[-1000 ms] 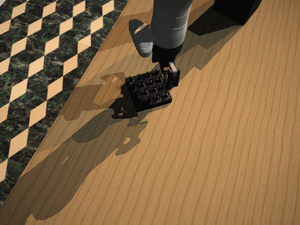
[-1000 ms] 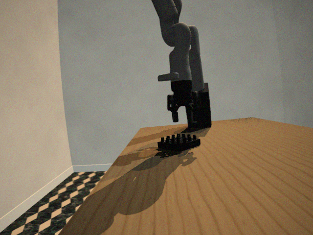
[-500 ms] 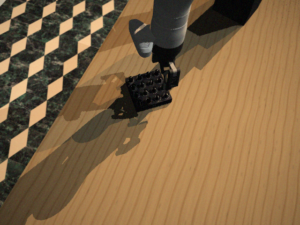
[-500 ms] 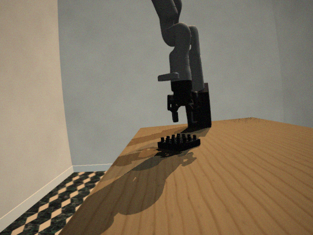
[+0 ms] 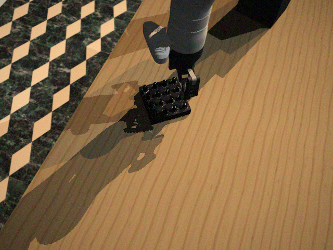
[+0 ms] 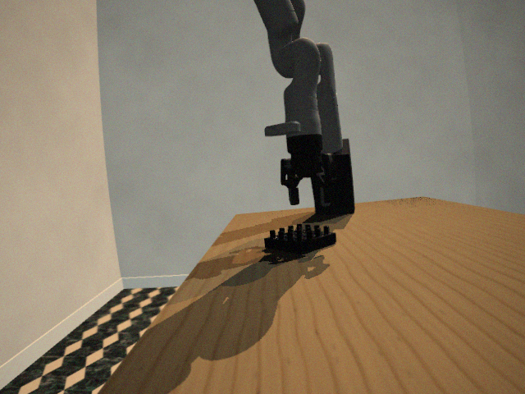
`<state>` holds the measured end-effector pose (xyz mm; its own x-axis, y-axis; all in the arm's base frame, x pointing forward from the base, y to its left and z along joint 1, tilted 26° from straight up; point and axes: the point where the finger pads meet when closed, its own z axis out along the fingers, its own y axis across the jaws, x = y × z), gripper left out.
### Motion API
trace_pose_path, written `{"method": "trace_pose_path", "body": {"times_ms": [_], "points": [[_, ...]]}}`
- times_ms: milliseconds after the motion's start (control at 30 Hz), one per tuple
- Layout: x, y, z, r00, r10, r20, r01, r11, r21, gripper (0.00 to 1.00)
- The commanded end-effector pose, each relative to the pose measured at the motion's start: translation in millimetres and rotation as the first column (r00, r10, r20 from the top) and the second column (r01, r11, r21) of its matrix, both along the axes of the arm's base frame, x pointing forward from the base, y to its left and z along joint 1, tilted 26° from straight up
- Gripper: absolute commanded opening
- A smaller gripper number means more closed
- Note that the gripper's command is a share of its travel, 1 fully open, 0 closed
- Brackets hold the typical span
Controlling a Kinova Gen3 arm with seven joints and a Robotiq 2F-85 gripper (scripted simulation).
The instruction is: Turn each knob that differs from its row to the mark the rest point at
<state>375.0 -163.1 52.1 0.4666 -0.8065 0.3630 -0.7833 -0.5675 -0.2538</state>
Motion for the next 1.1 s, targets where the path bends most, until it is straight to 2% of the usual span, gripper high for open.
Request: {"method": "trace_pose_path", "body": {"times_ms": [0,400,1067], "points": [[-0.6,2,-0.3,1.0,0.007,-0.001,-0.007,1.0,0.001,1.0],[-3.2,6,-2.3,1.0,0.008,0.0,-0.008,1.0,0.001,1.0],[-17.2,28,-13.4,1.0,0.008,0.0,-0.008,1.0,-0.001,1.0]]}}
